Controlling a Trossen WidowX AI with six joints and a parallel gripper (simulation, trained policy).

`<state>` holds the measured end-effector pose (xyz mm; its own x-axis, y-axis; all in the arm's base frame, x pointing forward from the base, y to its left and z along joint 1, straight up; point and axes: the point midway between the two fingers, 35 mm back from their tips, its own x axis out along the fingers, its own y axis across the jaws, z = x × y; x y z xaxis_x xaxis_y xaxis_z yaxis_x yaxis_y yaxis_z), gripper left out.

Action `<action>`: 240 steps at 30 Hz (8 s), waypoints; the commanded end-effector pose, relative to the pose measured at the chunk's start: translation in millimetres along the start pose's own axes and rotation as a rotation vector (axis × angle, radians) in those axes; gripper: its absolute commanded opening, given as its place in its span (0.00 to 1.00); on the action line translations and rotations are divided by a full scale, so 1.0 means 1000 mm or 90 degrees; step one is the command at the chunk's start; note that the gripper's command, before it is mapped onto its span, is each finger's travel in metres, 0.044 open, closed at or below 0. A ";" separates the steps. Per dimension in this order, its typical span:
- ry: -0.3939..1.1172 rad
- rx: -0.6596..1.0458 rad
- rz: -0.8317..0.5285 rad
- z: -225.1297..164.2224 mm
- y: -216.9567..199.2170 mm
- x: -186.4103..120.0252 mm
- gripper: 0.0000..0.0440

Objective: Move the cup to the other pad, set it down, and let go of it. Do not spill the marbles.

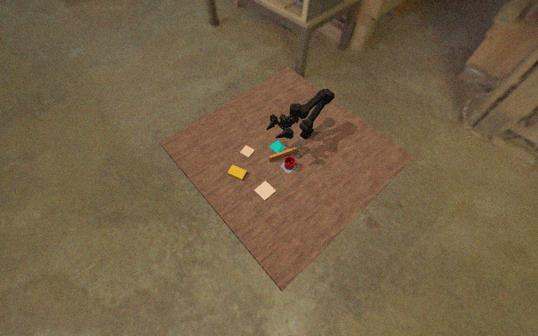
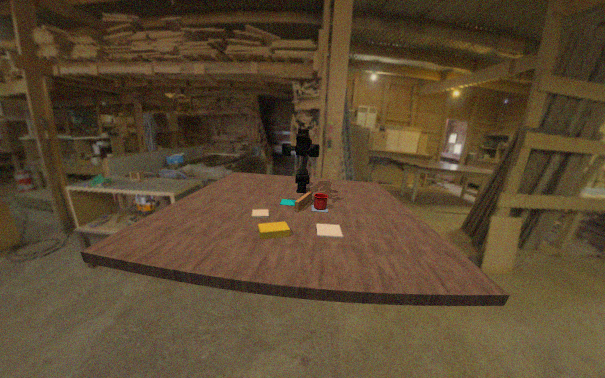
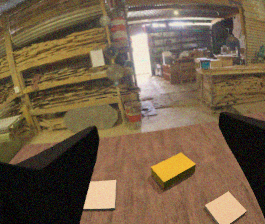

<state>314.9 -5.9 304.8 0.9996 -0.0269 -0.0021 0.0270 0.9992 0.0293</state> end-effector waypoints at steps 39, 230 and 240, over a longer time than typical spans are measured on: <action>0.229 0.131 0.065 -0.006 0.049 0.017 0.19; 0.763 0.481 -0.508 -0.168 -0.045 -0.046 0.00; 0.758 0.495 -0.530 -0.191 -0.057 -0.058 0.00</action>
<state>258.7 -53.4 116.4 0.1559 -0.1062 -0.9820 0.8819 0.4628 0.0899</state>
